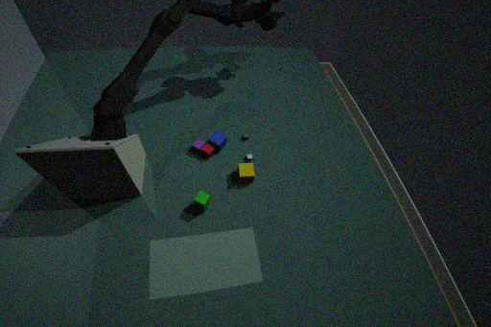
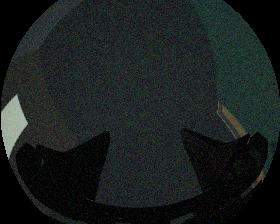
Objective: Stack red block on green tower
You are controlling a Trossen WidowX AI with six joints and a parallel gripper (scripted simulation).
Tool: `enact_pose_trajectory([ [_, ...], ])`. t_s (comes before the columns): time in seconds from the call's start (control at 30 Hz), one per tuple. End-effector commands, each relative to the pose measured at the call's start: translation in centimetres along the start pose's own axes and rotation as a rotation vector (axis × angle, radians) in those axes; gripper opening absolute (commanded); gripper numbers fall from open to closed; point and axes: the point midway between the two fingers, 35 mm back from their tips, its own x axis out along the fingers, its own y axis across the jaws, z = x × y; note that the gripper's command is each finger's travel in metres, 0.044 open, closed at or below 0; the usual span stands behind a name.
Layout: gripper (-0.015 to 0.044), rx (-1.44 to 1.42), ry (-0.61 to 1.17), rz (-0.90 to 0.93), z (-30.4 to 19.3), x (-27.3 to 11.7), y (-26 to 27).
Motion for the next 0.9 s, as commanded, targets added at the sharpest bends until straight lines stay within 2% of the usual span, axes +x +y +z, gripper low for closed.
enact_pose_trajectory([
  [0.0, 0.0426, -0.01, -0.003, -0.004, 0.2, 0.0, 0.0],
  [0.23, 0.044, -0.369, -0.112, -0.189, 8.0, 0.7, -1.5],
  [0.43, 0.044, -0.659, -0.196, -0.403, 15.9, -0.3, -2.1],
  [0.63, 0.044, -0.886, -0.25, -0.649, 23.7, -3.0, -2.1],
  [0.87, 0.044, -1.06, -0.263, -0.961, 31.7, -8.2, -1.4],
])
